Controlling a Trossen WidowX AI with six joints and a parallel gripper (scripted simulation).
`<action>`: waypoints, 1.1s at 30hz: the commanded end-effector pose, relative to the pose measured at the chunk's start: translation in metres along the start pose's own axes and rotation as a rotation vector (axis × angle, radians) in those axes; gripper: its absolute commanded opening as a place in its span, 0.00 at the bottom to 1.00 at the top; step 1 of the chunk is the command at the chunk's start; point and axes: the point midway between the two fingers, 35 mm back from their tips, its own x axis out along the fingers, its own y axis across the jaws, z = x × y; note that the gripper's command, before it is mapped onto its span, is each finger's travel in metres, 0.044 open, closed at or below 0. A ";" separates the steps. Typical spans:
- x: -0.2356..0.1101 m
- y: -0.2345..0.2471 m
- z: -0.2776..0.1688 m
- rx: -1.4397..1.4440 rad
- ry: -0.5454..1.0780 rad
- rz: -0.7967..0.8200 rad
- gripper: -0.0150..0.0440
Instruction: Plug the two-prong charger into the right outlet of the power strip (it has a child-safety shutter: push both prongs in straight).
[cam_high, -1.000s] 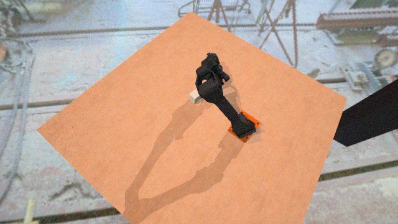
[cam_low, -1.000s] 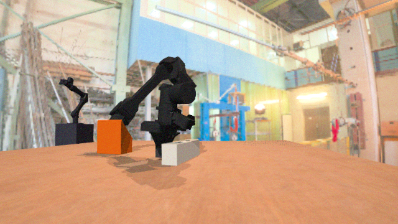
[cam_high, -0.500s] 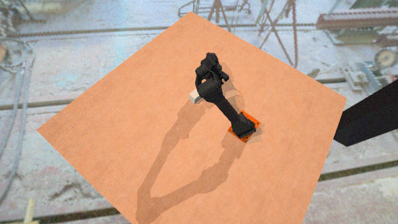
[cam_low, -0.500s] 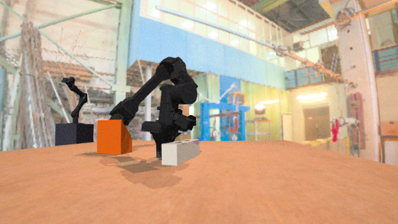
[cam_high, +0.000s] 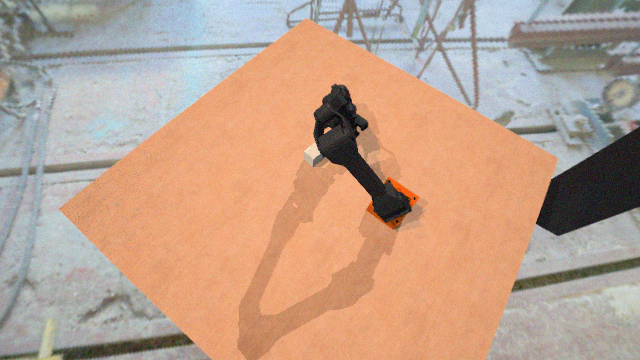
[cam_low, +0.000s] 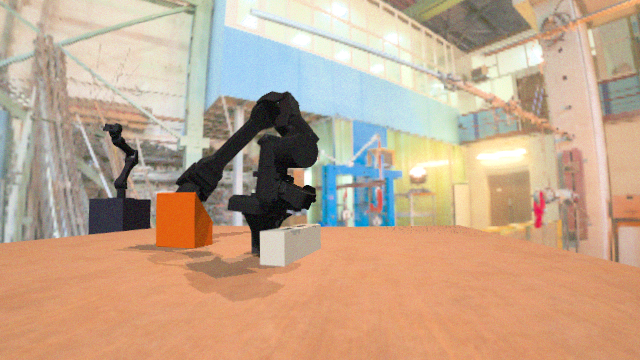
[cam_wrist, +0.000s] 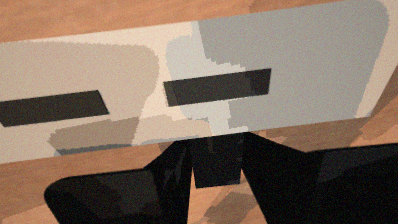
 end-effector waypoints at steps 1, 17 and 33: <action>-0.003 0.000 0.013 -0.029 -0.039 -0.007 0.25; -0.004 0.000 0.011 -0.029 -0.038 -0.007 0.25; -0.005 0.000 0.009 -0.029 -0.038 -0.007 0.25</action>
